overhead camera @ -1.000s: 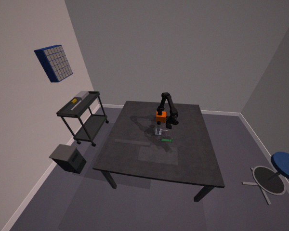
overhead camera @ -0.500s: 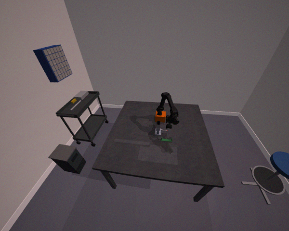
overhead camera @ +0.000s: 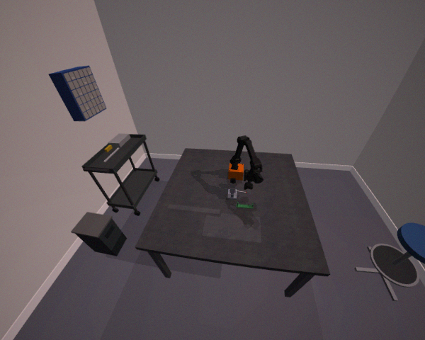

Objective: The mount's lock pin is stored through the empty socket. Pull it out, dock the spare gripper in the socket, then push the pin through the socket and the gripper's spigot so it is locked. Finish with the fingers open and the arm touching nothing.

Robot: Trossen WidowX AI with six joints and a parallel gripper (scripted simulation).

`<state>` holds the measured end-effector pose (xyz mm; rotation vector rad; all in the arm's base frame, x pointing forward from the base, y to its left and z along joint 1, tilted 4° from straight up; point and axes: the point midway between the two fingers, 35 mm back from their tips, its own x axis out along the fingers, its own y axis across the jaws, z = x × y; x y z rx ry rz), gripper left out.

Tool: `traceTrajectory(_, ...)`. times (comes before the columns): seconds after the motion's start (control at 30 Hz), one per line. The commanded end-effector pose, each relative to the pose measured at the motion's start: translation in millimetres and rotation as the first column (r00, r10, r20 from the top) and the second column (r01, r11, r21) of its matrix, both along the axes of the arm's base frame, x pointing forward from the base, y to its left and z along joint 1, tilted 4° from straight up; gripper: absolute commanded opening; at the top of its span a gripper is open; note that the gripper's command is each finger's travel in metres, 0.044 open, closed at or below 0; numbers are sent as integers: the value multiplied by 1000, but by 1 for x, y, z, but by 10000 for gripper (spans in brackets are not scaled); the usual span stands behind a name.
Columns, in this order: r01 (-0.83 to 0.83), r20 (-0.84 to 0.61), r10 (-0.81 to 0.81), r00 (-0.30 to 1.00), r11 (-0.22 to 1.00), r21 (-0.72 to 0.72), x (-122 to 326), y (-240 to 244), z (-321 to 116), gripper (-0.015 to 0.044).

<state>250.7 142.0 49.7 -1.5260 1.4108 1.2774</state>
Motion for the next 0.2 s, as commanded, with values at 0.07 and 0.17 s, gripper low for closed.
traceTrajectory(0.07,-2,-2,2,1000,1000,0,0,0,0,440)
traceTrajectory(0.17,-2,-2,2,1000,1000,0,0,0,0,440)
